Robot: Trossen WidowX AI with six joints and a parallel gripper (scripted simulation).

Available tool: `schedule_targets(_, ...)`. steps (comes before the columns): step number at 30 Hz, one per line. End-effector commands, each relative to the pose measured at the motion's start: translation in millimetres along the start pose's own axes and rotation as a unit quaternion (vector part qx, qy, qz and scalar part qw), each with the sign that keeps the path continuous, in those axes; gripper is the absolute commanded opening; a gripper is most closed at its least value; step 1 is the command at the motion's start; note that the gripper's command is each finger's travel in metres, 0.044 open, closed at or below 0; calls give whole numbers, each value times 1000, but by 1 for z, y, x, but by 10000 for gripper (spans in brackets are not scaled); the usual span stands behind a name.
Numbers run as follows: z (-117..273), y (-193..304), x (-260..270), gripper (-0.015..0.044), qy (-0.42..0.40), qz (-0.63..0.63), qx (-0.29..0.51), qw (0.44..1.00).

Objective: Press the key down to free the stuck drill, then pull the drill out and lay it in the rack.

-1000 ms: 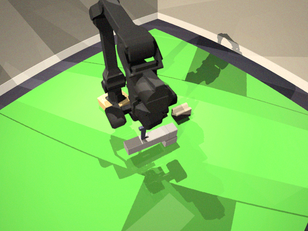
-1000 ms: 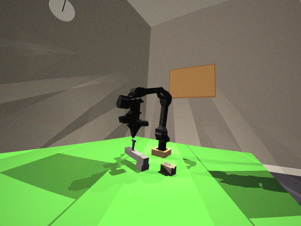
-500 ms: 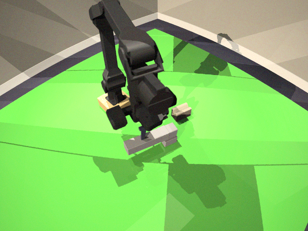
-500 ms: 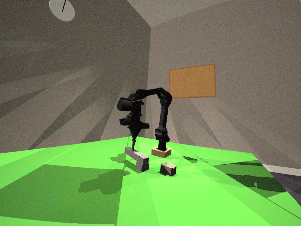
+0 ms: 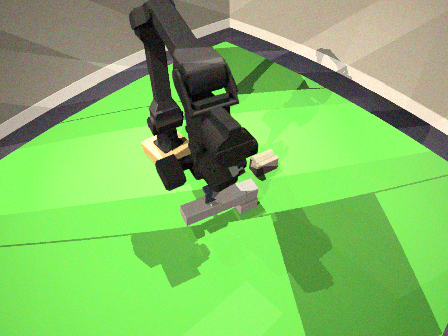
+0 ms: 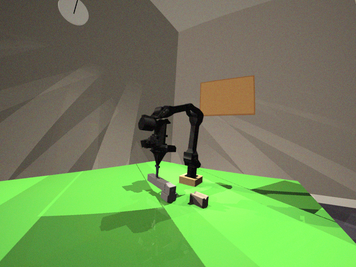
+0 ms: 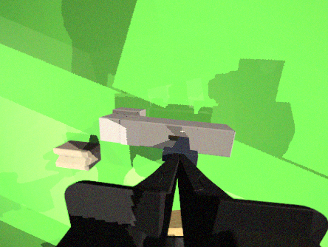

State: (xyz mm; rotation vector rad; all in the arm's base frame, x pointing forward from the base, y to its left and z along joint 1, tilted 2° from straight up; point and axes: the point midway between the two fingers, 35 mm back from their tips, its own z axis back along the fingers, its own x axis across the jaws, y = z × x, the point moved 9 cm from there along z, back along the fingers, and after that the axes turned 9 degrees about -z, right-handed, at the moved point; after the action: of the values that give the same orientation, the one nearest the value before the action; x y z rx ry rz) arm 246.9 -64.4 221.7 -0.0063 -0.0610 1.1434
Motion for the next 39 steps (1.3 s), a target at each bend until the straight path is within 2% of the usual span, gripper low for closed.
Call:
schedule_targets(1,-8,0,-1,0,3,-2,10,1000)
schedule_targets(39,-19,7,-3,0,3,-2,10,1000)
